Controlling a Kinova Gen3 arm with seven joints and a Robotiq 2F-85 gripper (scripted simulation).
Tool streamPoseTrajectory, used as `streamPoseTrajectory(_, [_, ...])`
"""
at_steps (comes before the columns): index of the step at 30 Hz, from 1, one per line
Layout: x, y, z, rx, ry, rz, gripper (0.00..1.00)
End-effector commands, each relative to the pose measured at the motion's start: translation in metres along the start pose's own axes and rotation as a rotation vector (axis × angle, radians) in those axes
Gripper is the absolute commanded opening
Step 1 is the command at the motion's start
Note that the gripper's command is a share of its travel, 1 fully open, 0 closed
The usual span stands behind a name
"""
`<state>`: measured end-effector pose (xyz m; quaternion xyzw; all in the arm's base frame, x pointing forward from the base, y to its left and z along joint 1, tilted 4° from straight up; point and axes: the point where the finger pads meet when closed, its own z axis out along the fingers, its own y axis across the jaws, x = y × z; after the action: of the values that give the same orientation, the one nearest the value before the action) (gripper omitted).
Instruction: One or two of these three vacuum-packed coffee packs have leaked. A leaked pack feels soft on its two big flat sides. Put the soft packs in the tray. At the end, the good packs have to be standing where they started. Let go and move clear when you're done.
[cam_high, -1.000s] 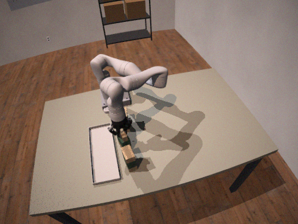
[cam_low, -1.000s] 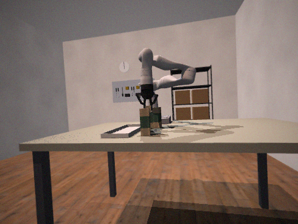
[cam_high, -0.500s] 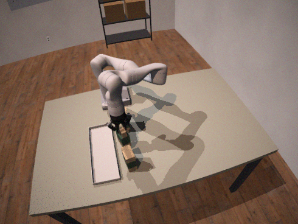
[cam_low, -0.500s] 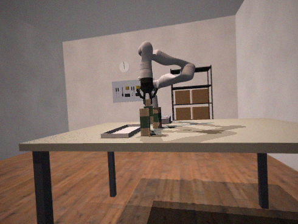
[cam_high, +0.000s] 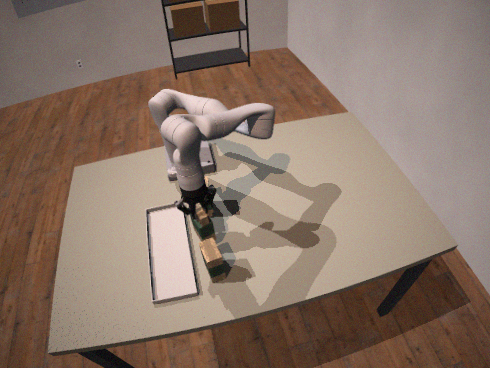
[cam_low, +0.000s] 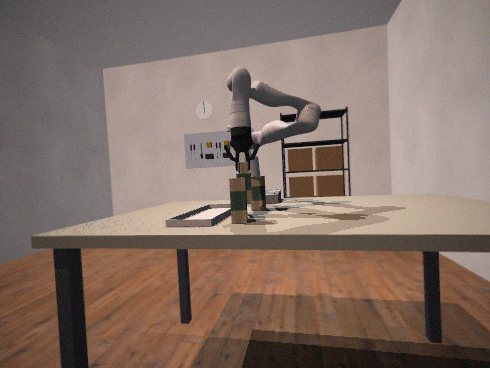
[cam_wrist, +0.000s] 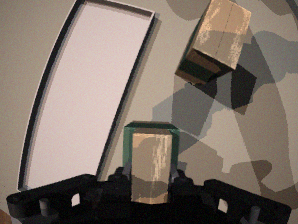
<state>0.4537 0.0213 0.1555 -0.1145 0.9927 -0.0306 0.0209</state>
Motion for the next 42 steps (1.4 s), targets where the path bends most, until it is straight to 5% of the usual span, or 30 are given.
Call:
streamPoseTrajectory(1, [0.000,-0.001,-0.001,0.000,-0.002,0.000,0.24])
streamPoseTrajectory(12, [0.007,-0.023,-0.001,0.000,-0.002,0.000,0.24])
streamPoseTrajectory(24, [0.034,-0.112,-0.001,0.000,-0.002,0.000,0.24])
streamPoseTrajectory(42, [0.041,-0.134,-0.001,0.000,-0.002,0.000,0.24])
